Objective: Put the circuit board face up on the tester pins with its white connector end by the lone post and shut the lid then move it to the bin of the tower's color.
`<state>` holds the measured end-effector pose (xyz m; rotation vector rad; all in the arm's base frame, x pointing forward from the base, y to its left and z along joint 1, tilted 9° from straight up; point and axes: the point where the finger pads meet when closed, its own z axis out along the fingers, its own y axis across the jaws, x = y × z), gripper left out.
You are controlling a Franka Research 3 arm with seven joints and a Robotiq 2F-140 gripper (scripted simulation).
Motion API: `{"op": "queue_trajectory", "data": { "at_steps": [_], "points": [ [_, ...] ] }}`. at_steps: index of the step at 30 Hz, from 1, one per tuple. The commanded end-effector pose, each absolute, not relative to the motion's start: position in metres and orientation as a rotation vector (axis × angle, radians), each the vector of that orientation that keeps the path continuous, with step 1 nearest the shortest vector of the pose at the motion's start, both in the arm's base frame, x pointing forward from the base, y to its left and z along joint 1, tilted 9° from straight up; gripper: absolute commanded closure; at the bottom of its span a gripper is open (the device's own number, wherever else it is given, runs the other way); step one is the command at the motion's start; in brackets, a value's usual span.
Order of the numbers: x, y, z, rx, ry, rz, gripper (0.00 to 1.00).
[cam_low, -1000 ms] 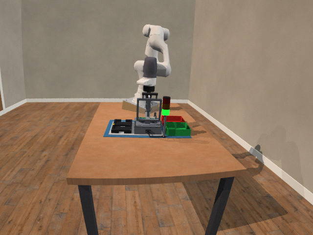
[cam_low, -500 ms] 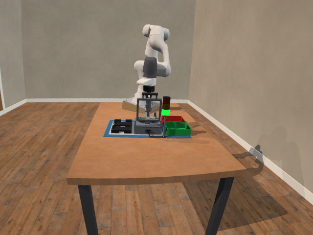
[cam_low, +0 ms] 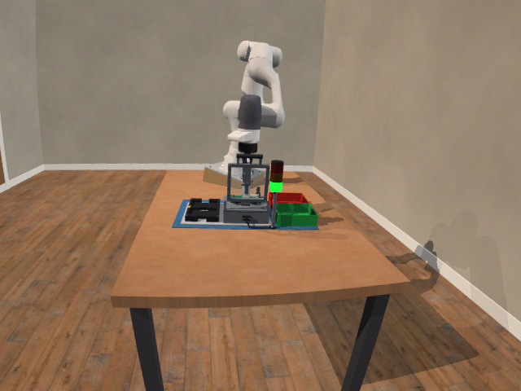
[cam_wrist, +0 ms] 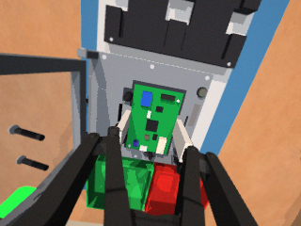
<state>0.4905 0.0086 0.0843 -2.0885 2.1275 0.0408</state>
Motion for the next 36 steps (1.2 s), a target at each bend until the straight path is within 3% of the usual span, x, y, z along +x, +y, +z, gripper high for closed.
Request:
{"op": "queue_trajectory", "data": {
  "at_steps": [1, 36],
  "points": [
    [0.4902, 0.0100, 0.0845, -2.087, 2.127, 0.044, 0.54],
    [0.4895, 0.0089, 0.0922, -2.087, 2.127, 0.044, 0.54]
  ]
}}
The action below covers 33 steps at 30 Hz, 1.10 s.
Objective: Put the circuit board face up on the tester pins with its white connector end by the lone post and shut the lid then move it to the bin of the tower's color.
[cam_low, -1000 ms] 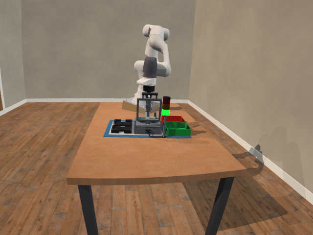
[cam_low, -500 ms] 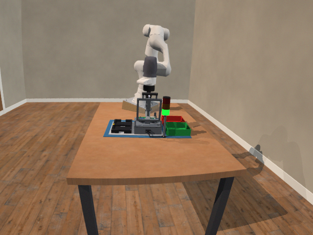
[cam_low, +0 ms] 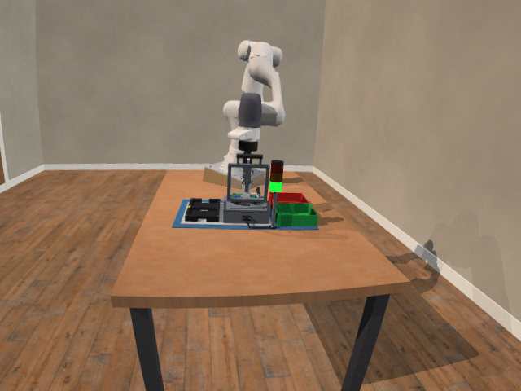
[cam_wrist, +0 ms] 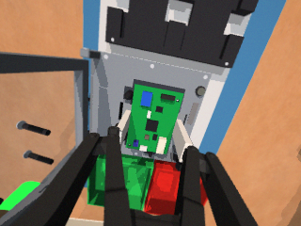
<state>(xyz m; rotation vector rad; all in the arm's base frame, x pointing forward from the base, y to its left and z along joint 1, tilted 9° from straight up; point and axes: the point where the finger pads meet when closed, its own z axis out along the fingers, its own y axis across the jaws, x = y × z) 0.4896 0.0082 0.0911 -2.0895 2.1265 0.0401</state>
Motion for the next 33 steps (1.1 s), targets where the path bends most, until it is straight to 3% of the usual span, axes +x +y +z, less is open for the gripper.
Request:
{"op": "queue_trajectory", "data": {
  "at_steps": [1, 33],
  "points": [
    [0.4895, 0.0089, 0.0924, -2.087, 2.127, 0.044, 0.54],
    [0.4888, 0.0079, 0.0999, -2.087, 2.127, 0.044, 0.54]
  ]
}}
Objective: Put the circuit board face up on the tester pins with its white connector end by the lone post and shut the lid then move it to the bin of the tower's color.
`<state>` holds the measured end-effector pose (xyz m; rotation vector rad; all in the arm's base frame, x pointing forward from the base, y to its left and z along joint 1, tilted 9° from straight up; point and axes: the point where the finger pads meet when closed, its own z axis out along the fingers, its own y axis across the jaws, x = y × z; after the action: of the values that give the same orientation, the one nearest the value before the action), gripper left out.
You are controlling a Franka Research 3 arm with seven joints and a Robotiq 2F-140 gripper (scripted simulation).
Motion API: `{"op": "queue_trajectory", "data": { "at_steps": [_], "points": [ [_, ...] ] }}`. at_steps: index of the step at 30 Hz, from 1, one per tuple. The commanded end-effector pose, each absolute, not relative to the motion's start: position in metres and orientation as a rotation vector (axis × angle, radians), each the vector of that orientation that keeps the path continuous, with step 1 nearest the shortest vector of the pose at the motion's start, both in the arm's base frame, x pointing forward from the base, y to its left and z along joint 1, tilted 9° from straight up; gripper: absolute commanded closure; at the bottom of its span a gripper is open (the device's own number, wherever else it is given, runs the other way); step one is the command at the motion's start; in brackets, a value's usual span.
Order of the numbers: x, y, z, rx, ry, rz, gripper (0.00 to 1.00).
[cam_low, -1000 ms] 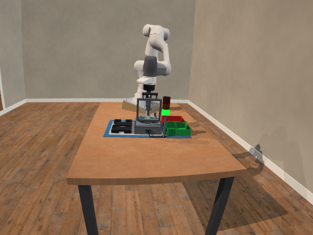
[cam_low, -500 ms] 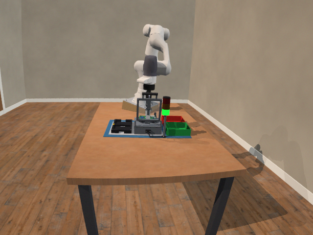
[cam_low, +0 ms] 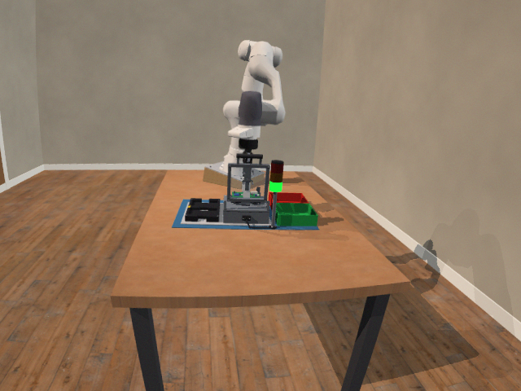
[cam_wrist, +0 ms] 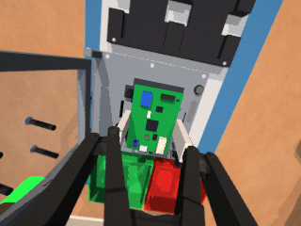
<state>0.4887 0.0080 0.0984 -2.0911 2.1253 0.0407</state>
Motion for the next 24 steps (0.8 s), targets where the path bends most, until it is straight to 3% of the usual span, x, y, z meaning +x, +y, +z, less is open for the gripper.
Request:
{"op": "queue_trajectory", "data": {
  "at_steps": [1, 24],
  "points": [
    [0.4887, 0.0079, 0.1001, -2.087, 2.127, 0.044, 0.54],
    [0.4883, 0.0072, 0.1048, -2.087, 2.127, 0.044, 0.54]
  ]
}}
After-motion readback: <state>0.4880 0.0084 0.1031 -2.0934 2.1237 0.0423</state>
